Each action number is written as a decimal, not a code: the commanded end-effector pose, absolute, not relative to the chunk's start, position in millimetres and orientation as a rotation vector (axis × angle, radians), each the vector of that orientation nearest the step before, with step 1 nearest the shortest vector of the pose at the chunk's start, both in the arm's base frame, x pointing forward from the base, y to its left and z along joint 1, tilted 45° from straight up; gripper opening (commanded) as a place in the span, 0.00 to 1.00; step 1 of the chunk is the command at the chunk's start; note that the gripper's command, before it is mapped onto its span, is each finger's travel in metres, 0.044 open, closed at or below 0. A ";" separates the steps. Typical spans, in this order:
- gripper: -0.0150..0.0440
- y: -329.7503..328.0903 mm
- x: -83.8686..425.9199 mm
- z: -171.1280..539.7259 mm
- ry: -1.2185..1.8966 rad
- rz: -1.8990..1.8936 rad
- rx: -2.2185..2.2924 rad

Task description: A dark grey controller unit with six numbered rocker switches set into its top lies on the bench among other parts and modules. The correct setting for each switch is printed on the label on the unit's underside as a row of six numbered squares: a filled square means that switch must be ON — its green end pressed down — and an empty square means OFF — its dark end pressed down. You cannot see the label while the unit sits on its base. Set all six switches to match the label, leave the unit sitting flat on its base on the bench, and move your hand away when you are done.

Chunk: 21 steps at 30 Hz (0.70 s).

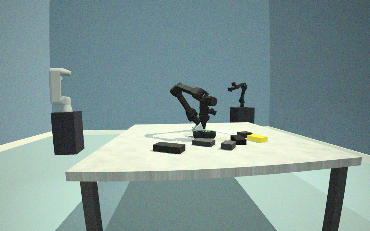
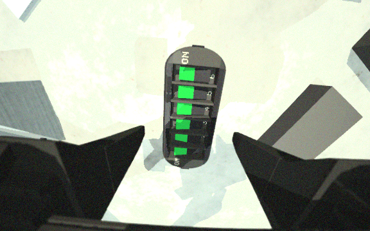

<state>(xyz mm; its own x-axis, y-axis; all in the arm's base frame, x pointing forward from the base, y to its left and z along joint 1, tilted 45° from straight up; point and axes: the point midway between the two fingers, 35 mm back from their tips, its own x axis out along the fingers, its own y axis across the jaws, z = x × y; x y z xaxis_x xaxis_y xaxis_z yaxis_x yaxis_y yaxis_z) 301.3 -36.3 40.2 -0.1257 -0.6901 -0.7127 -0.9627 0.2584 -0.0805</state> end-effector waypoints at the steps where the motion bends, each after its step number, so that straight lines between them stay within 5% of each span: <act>1: 1.00 -15.4 307.3 58.6 1.871 0.537 -1.499; 7: 1.00 -2.4 308.6 72.1 1.871 0.536 -1.498; 21: 0.38 -2.4 308.6 72.1 1.871 0.536 -1.498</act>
